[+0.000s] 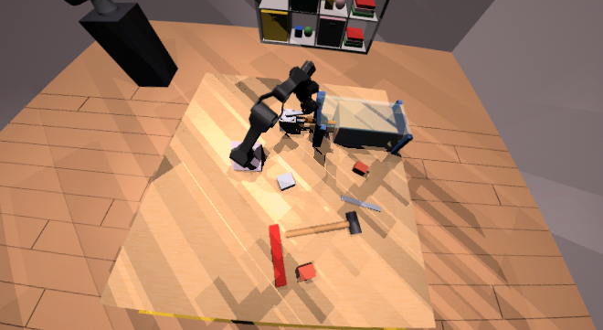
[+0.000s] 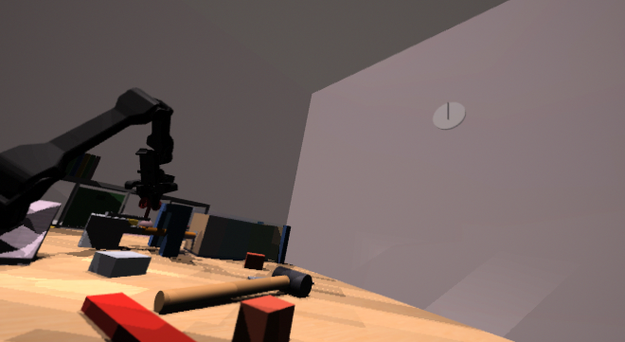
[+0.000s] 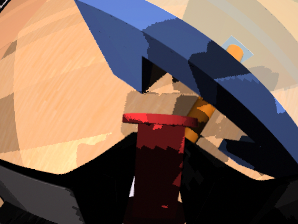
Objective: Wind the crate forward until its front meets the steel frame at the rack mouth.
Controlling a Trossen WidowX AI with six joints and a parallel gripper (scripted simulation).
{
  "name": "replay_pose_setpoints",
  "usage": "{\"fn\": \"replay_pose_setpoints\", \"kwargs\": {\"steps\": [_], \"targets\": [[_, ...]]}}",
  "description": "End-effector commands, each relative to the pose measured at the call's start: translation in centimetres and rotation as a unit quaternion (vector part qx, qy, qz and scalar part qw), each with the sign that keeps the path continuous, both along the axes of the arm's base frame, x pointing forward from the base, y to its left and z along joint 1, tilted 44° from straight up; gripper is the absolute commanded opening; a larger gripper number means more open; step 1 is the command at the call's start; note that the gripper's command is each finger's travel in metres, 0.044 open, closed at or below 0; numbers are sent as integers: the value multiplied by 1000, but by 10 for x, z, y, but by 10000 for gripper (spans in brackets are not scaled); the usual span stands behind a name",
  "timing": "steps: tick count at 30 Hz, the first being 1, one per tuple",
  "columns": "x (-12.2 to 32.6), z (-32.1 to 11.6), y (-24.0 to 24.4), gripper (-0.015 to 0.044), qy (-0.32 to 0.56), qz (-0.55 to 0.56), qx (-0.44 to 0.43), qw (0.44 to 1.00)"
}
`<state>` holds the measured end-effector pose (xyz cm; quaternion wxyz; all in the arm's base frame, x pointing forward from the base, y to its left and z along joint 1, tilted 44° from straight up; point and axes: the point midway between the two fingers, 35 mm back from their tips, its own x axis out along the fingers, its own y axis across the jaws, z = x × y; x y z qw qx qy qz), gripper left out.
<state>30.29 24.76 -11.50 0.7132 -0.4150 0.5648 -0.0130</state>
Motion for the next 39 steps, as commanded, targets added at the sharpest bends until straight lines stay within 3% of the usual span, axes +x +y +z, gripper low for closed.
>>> {"fn": "replay_pose_setpoints", "kwargs": {"steps": [1,39], "targets": [[-5,-12,10,0,6,0,9,1000],[-30,-35,38,0,7,0,10,1000]]}}
